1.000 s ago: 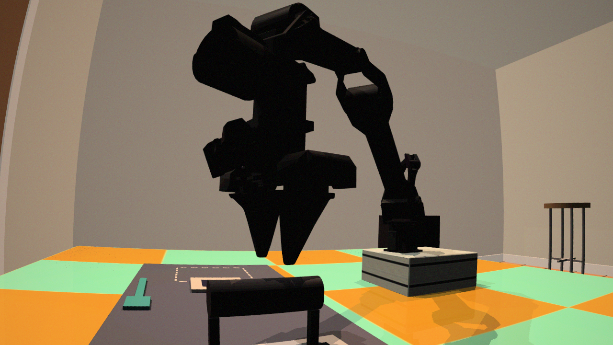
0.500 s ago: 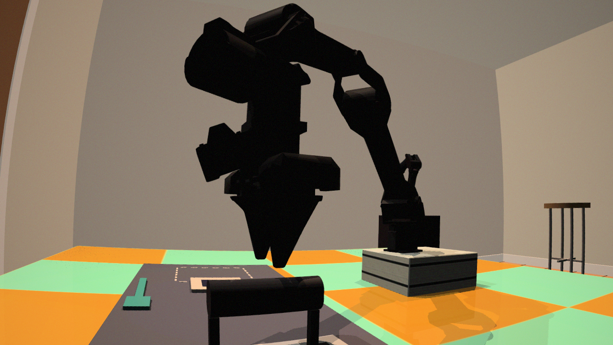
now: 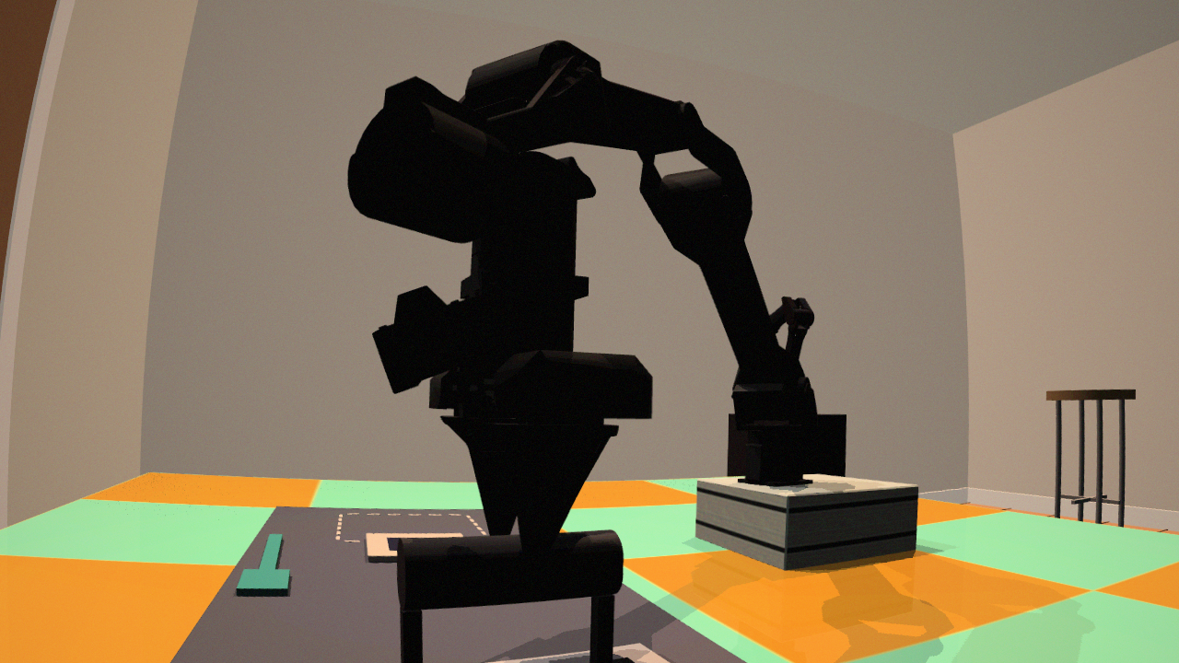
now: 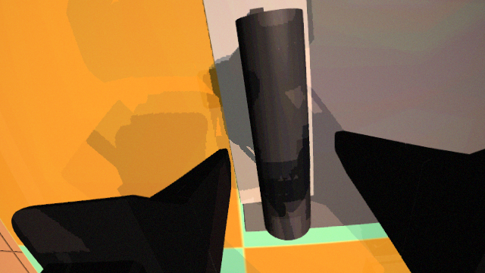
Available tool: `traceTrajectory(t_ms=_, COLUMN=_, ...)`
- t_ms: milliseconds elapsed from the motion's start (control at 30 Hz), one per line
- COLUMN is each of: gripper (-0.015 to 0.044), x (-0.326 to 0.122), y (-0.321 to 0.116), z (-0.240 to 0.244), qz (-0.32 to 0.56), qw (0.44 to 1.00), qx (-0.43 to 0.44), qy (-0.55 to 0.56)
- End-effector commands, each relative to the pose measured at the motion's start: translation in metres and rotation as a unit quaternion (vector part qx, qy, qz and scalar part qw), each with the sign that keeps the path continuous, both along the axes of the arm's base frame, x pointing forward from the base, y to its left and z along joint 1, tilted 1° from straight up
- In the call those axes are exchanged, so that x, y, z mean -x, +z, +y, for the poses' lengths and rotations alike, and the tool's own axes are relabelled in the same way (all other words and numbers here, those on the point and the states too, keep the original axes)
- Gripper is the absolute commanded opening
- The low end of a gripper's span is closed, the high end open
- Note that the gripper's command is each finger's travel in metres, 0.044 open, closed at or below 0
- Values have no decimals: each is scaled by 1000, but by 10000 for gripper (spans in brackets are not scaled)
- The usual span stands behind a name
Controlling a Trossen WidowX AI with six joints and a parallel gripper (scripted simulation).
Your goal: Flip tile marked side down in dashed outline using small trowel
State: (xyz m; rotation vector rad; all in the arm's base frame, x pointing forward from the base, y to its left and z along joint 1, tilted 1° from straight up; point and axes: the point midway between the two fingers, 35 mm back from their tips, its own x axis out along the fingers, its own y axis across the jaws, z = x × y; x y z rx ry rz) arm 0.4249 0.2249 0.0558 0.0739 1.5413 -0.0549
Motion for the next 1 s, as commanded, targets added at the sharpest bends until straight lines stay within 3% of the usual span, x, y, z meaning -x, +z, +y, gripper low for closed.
traceTrajectory(t_ms=0, gripper=270, x=0, y=-8, z=-1, qz=1, qw=1000, qx=2, qy=-4)
traceTrajectory(t_ms=267, gripper=270, x=0, y=-19, z=-1, qz=1, qw=1000, qx=2, qy=-5)
traceTrajectory(t_ms=467, gripper=132, x=0, y=-19, z=-1, qz=1, qw=1000, qx=2, qy=-5)
traceTrajectory(t_ms=967, gripper=130, x=0, y=-19, z=-1, qz=1, qw=1000, qx=2, qy=-5)
